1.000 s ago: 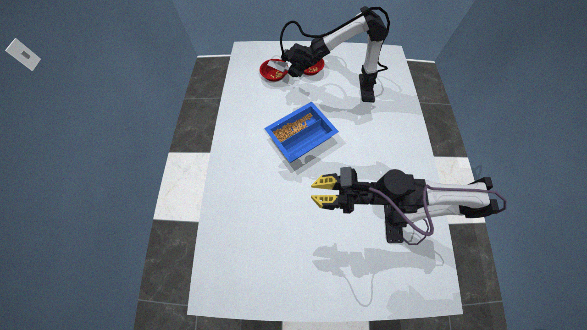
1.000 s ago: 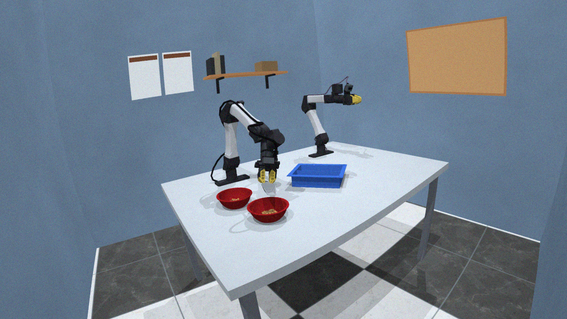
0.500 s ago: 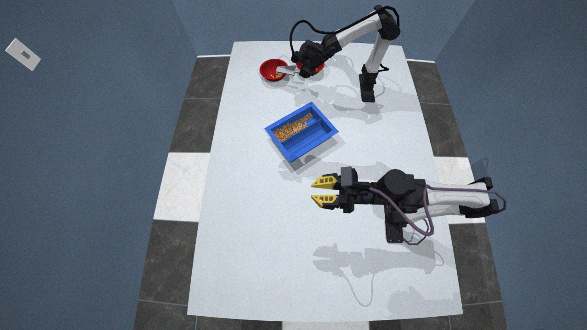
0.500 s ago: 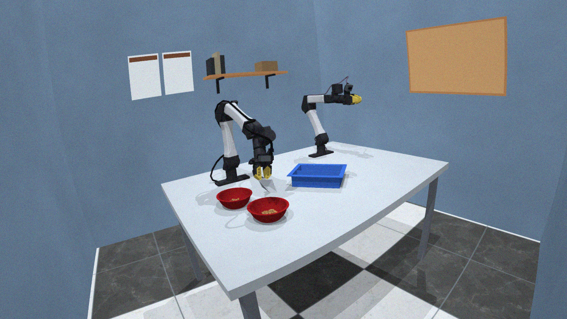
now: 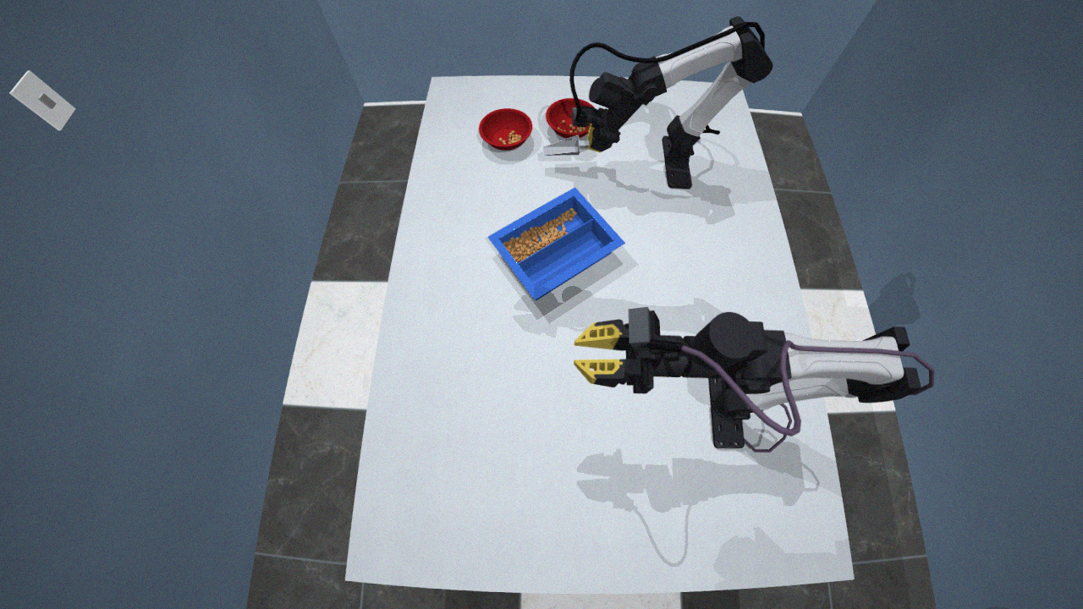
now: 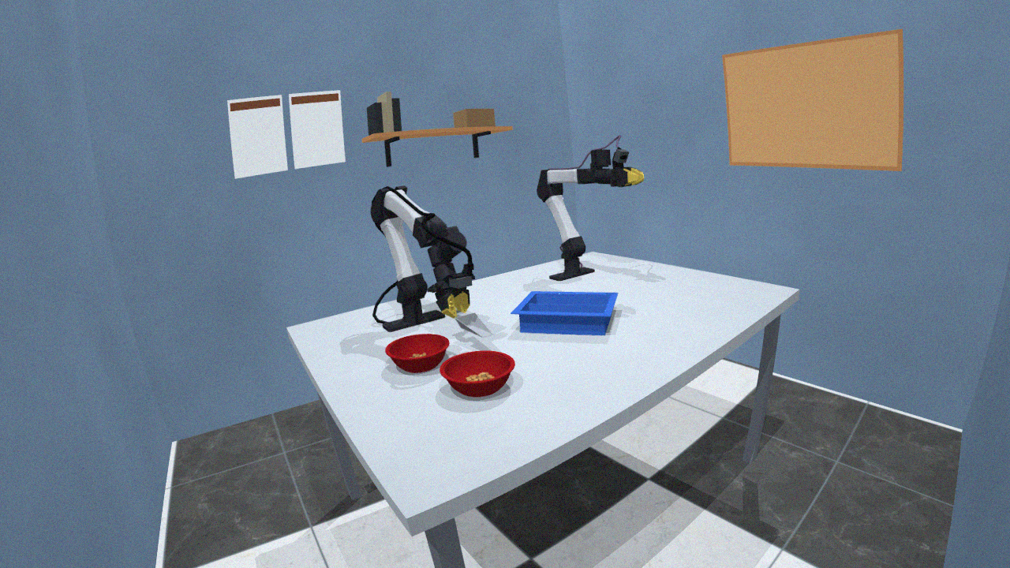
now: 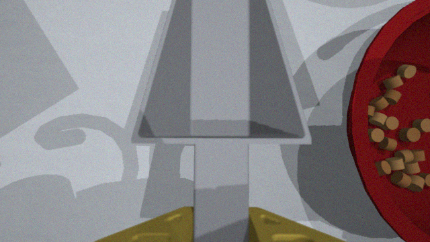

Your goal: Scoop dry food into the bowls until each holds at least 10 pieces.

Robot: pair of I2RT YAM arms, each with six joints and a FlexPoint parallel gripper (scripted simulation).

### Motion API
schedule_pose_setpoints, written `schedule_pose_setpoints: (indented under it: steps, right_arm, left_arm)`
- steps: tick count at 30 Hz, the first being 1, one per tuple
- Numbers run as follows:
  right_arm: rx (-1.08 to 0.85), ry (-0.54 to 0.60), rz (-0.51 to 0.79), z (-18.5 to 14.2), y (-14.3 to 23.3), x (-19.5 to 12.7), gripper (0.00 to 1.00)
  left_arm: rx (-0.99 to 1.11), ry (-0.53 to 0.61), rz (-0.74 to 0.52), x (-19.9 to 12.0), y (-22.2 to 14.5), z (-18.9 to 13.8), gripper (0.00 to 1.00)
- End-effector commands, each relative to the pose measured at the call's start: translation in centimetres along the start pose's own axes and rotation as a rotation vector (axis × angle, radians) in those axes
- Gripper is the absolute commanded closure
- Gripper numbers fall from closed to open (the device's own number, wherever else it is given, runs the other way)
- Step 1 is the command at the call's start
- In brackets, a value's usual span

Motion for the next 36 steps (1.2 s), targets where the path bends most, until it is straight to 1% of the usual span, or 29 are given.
schedule_pose_setpoints:
  steps: [1, 5, 7, 8, 11, 12, 14, 16, 17, 19, 30, 33, 36]
  right_arm:
    - [-0.057, -0.006, 0.081, -1.7, 0.8, -0.7, 1.00]
    - [-0.070, -0.031, 0.096, -2.6, 1.1, -0.9, 1.00]
    - [-0.054, -0.081, 0.066, -1.4, 0.6, -1.3, 1.00]
    - [-0.041, -0.047, 0.054, -1.9, 0.6, -1.2, 1.00]
    - [-0.037, -0.056, 0.047, -1.8, 0.6, -1.2, 1.00]
    - [-0.039, -0.034, 0.052, -2.4, 0.8, -0.3, 1.00]
    - [-0.041, -0.022, 0.054, -2.6, 0.8, -0.2, 1.00]
    - [-0.041, -0.022, 0.054, -2.6, 0.8, -0.2, 1.00]
    - [-0.042, -0.071, 0.052, -1.7, 0.7, -0.7, 1.00]
    - [-0.040, -0.043, 0.055, -2.3, 0.9, 0.1, 1.00]
    - [-0.046, -0.052, 0.056, -2.6, 1.1, 0.9, 1.00]
    - [-0.047, -0.054, 0.056, -2.3, 1.1, 0.7, 1.00]
    - [-0.050, -0.048, 0.058, -2.8, 1.3, 1.3, 1.00]
  left_arm:
    - [-0.009, 0.026, -0.002, 0.1, 0.0, -1.0, 0.72]
    - [-0.009, 0.026, -0.002, 0.1, 0.0, -1.0, 0.72]
    - [-0.009, 0.026, -0.002, 0.1, 0.0, -1.0, 0.72]
    - [-0.009, 0.026, -0.002, 0.1, 0.0, -1.0, 0.72]
    - [-0.009, 0.026, -0.002, 0.1, 0.0, -1.0, 0.72]
    - [-0.009, 0.026, -0.002, 0.1, 0.0, -1.0, 0.72]
    - [-0.009, 0.026, -0.002, 0.1, 0.0, -1.0, 0.72]
    - [-0.009, 0.026, -0.002, 0.1, 0.0, -1.0, 0.72]
    - [-0.009, 0.026, -0.002, 0.1, 0.0, -1.0, 0.72]
    - [-0.009, 0.026, -0.002, 0.1, 0.0, -1.0, 0.72]
    - [-0.009, 0.026, -0.002, 0.1, 0.0, -1.0, 0.72]
    - [-0.009, 0.026, -0.002, 0.1, 0.0, -1.0, 0.72]
    - [-0.009, 0.026, -0.002, 0.1, 0.0, -1.0, 0.72]
Point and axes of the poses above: on each arm, the point where the finger pads meet when closed, its own x axis out along the fingers, its own y axis across the jaws, z = x × y, the point moved 6 cm from there along -x, back along the fingers, and after that the axes turned 12 degrees about -x, right-handed, at the moved point
